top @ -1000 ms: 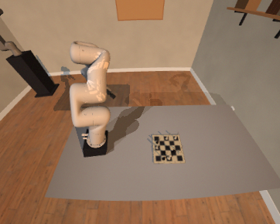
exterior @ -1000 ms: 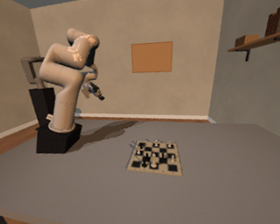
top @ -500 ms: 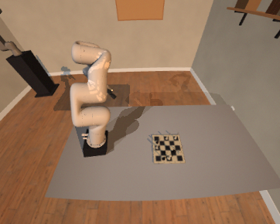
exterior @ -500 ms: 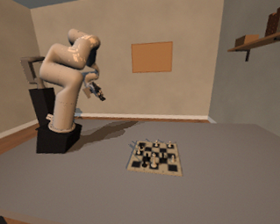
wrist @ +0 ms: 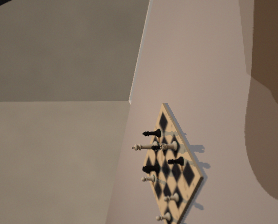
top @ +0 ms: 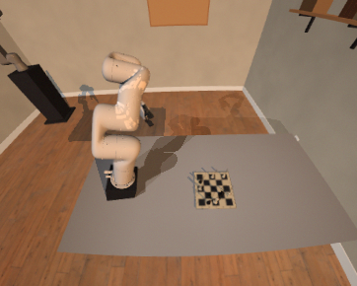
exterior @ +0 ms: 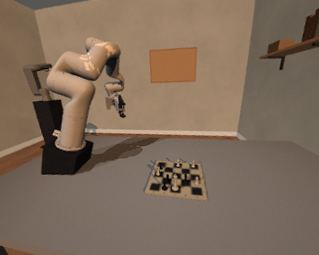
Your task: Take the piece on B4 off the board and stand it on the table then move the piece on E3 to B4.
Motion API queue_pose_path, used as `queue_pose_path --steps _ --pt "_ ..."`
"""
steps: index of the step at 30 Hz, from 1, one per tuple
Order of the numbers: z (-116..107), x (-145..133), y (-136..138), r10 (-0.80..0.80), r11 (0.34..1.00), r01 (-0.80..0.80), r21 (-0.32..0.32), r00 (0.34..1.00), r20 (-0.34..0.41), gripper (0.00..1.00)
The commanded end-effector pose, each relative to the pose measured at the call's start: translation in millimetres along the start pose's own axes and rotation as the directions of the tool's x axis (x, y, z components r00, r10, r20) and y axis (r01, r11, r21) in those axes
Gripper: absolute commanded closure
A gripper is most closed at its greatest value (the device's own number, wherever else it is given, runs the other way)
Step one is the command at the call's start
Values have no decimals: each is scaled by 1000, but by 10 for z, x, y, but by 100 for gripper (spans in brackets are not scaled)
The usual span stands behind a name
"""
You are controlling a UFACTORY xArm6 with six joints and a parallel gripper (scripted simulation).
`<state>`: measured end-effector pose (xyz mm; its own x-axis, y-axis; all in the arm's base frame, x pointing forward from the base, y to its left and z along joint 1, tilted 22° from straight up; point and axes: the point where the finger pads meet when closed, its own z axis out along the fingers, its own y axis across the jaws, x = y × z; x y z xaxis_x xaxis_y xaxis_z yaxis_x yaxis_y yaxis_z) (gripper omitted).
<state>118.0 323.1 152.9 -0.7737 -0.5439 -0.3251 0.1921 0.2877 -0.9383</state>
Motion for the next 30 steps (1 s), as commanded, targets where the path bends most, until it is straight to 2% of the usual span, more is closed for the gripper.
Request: queue_pose_path --steps 1,4,6,9,11,12,14,15,16,17,19,20,23,24,25,26,28,29,30 --pt "34 -188 78 -124 992 122 -31 991 -57 0" --pt "102 -380 149 -237 970 230 -78 967 -98 0" --pt "102 -380 149 -237 970 230 -78 967 -98 0" --pt "191 -592 218 -352 932 335 -137 927 -128 0" --pt "191 -592 218 -352 932 335 -137 927 -128 0" --pt "245 -703 250 -409 907 386 -170 902 -138 0" --pt "245 -703 250 -409 907 386 -170 902 -138 0" --pt "305 -817 280 -465 877 434 -205 874 -143 0" --pt "305 -817 280 -465 877 434 -205 874 -143 0" --pt "372 -934 307 -519 844 479 -241 843 -144 0" --pt "372 -934 307 -519 844 479 -241 843 -144 0" --pt "445 -1052 332 -570 807 521 -277 809 -140 0" --pt "445 -1052 332 -570 807 521 -277 809 -140 0" --pt "524 -1171 355 -619 767 560 -313 774 -132 0" --pt "524 -1171 355 -619 767 560 -313 774 -132 0" --pt "609 -1290 373 -664 724 595 -348 738 -120 0" --pt "609 -1290 373 -664 724 595 -348 738 -120 0" --pt "699 -1408 389 -706 679 627 -381 701 -103 0" --pt "699 -1408 389 -706 679 627 -381 701 -103 0"
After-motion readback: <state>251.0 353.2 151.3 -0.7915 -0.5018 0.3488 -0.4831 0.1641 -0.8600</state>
